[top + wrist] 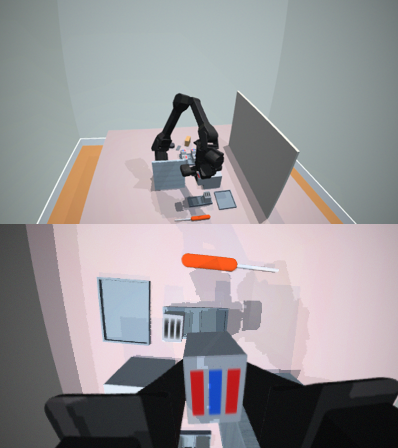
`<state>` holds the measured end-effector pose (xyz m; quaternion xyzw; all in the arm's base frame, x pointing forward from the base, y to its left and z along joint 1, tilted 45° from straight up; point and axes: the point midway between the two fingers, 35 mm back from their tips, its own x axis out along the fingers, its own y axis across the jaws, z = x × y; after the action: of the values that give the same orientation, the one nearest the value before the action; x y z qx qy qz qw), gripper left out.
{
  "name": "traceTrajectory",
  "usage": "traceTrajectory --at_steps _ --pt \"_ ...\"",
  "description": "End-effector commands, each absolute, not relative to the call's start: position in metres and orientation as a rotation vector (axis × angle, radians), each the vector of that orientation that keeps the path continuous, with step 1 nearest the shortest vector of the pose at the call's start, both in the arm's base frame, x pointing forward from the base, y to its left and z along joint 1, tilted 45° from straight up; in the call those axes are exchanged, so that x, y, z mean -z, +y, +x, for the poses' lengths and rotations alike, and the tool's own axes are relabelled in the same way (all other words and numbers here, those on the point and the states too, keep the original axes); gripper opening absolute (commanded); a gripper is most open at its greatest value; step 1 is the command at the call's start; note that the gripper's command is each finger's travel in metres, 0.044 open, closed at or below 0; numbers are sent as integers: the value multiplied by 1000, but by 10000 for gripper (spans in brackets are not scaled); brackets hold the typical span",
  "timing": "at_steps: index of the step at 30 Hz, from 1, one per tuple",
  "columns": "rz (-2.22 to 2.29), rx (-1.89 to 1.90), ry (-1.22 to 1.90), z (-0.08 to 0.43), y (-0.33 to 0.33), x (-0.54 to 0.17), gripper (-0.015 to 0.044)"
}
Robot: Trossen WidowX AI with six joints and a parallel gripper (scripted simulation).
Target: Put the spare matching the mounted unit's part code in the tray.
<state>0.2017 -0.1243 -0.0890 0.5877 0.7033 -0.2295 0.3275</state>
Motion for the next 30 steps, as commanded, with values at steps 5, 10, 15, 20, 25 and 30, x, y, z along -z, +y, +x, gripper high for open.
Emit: traceTrajectory --at_steps 5,10,15,20,25,30 --pt "1543 602 1846 238 -127 94 0" --pt "1543 602 1844 260 -127 96 0" --pt "1543 600 1843 282 -126 97 0" --pt "1544 597 1844 303 -122 98 0" --pt "1546 593 1845 324 -116 99 0" --pt "1547 588 1848 344 -109 100 0"
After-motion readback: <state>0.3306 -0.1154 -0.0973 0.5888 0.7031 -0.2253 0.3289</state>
